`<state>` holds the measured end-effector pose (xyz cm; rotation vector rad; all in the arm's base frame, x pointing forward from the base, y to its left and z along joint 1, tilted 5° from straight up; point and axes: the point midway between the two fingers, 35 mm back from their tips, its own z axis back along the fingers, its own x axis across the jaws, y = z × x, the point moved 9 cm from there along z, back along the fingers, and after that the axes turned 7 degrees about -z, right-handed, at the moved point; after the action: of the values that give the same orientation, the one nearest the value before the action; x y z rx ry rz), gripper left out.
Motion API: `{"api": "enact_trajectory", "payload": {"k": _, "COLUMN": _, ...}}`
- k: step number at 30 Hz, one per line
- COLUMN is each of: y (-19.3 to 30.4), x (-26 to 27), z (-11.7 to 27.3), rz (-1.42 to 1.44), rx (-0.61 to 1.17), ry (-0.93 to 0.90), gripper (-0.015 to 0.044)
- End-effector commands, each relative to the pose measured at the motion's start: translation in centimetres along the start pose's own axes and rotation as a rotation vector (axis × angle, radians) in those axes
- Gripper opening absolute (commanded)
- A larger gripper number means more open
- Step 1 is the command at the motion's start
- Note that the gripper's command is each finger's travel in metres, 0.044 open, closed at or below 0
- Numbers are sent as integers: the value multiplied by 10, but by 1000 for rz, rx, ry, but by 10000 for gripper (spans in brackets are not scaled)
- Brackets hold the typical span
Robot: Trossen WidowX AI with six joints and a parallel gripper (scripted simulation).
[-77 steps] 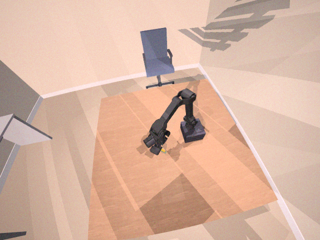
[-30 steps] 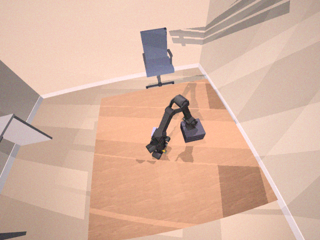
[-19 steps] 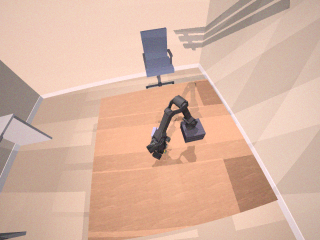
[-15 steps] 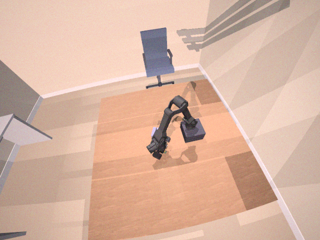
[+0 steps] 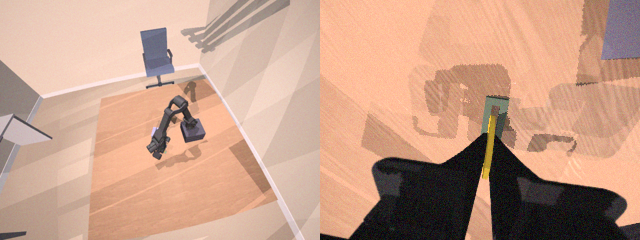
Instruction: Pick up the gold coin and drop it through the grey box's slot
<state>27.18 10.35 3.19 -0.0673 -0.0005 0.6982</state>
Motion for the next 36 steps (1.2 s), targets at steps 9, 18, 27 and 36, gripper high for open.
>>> {"api": "enact_trajectory", "payload": {"k": 9, "y": -1, "x": 5, "z": 27, "rz": 4, "rx": 0, "ry": -14, "gripper": 0}}
{"api": "enact_trajectory", "payload": {"k": 18, "y": -1, "x": 6, "z": 49, "rz": -1, "rx": 0, "ry": -4, "gripper": 0}}
{"api": "enact_trajectory", "payload": {"k": 27, "y": -1, "x": 4, "z": 71, "rz": -6, "rx": -1, "ry": 5, "gripper": 0}}
{"api": "enact_trajectory", "payload": {"k": 36, "y": 0, "x": 2, "z": 92, "rz": -10, "rx": -2, "ry": 15, "gripper": 0}}
